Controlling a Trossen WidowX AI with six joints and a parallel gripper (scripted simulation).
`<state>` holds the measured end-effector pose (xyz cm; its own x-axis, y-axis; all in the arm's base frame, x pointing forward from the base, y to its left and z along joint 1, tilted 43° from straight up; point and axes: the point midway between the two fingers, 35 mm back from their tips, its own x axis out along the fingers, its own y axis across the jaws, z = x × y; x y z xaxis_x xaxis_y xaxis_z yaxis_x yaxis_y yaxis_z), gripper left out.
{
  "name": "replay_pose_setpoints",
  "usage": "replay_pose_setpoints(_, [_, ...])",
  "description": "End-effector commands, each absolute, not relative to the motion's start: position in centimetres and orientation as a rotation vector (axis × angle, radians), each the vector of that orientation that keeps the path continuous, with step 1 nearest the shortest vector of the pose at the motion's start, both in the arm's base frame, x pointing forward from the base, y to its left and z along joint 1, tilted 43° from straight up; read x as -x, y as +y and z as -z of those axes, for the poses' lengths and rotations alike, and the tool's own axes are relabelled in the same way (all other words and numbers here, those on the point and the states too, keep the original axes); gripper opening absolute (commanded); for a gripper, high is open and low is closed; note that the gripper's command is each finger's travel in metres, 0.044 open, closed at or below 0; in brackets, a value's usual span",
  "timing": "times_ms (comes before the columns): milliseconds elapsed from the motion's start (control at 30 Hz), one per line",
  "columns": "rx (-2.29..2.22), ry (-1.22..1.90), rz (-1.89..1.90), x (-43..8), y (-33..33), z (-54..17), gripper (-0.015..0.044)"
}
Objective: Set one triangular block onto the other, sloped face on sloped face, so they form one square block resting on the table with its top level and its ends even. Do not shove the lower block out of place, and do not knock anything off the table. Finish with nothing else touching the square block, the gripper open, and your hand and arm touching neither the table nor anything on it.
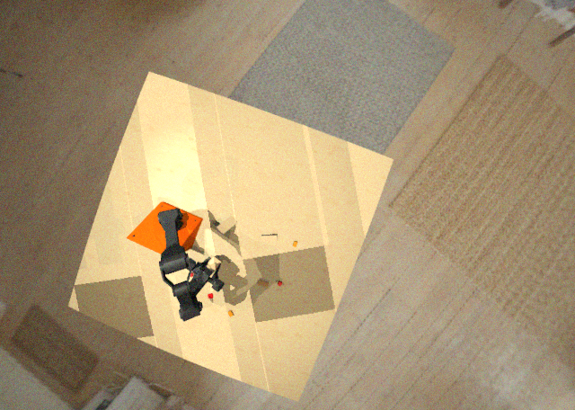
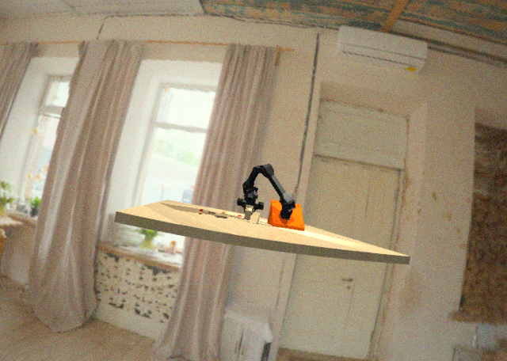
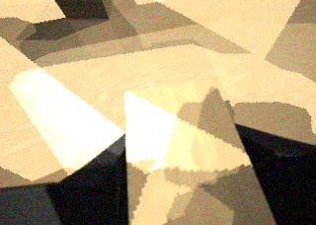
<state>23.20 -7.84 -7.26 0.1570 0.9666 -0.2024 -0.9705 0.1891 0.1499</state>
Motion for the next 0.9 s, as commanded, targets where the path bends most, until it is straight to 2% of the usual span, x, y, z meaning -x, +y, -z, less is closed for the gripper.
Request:
replay_pose_setpoints(0, [-0.039,0.207,-1.373,-23.2,-8.3,7.8,0.0000])
replay_pose_setpoints(567, [-0.001,0.257,-1.385,-23.2,-7.9,7.4,0.0440])
replay_pose_setpoints(867, [0.010,0.284,-1.357,-23.3,-9.3,6.0,0.0440])
